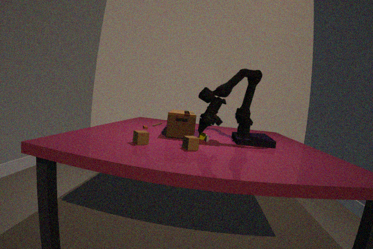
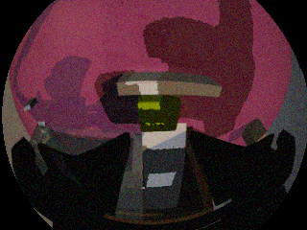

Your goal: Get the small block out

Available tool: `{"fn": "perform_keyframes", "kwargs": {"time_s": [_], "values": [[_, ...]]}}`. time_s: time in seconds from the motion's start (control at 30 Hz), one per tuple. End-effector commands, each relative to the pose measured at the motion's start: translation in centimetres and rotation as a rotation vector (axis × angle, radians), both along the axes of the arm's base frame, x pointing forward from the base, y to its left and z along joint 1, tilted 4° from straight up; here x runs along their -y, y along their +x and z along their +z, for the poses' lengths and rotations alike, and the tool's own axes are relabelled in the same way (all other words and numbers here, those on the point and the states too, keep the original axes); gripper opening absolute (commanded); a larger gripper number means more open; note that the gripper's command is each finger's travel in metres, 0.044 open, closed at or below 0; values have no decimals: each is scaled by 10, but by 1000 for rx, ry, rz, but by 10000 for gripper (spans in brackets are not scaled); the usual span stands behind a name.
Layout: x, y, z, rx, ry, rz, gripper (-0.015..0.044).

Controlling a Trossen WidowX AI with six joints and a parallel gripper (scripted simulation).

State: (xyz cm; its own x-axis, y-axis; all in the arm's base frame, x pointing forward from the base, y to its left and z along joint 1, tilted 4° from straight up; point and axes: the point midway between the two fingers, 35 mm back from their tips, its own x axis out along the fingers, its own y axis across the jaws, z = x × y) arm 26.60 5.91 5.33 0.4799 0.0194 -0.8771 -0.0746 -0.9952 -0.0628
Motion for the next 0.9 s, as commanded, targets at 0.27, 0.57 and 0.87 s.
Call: {"fn": "perform_keyframes", "kwargs": {"time_s": [0.27,0.57,0.87], "values": [[0,-3,-23,-9,-7,-4,285],[0,-3,-27,-9,-8,-3,154],[-3,-1,-19,9,10,-8,0]]}}
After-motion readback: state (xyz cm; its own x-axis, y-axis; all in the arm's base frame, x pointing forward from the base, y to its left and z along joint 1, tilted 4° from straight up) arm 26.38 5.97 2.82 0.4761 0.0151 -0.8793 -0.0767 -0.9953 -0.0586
